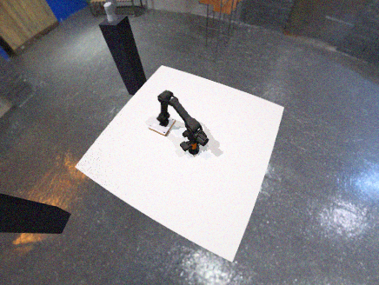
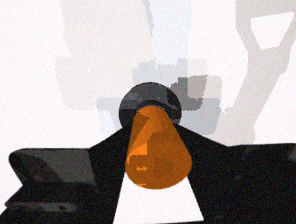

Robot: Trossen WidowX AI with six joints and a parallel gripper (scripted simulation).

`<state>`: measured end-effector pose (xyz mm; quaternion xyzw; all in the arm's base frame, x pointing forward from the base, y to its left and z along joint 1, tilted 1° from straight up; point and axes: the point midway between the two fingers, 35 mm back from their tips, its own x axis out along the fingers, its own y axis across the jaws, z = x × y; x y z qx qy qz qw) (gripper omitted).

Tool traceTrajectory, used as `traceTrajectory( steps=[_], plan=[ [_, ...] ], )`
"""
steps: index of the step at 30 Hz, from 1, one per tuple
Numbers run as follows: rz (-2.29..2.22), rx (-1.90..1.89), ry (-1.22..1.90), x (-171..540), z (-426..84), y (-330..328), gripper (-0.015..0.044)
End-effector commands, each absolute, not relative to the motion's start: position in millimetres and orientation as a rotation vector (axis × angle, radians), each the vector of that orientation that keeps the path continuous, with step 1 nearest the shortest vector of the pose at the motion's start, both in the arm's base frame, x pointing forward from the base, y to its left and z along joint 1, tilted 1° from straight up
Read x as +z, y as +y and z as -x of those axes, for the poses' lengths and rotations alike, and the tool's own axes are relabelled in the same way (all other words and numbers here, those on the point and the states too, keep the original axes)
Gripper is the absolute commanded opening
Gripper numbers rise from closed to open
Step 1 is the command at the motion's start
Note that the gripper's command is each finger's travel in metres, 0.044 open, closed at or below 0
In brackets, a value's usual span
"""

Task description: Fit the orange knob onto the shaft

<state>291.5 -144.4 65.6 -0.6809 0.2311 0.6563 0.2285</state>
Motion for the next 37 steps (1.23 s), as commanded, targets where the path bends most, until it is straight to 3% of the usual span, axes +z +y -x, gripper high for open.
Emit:
traceTrajectory(
  steps=[1, 14, 20, 27, 37],
  plan=[
    [1.876, 1.806, 0.637, 66.1, -291.7, -144.5, 0.0105],
    [1.876, 1.806, 0.637, 66.1, -291.7, -144.5, 0.044],
    [1.876, 1.806, 0.637, 74.7, -292.7, -145.0, 0.044],
    [1.875, 1.807, 0.637, 160.0, -288.6, -143.5, 0.044],
    [1.875, 1.807, 0.637, 162.4, -290.5, -144.4, 0.044]
  ],
)
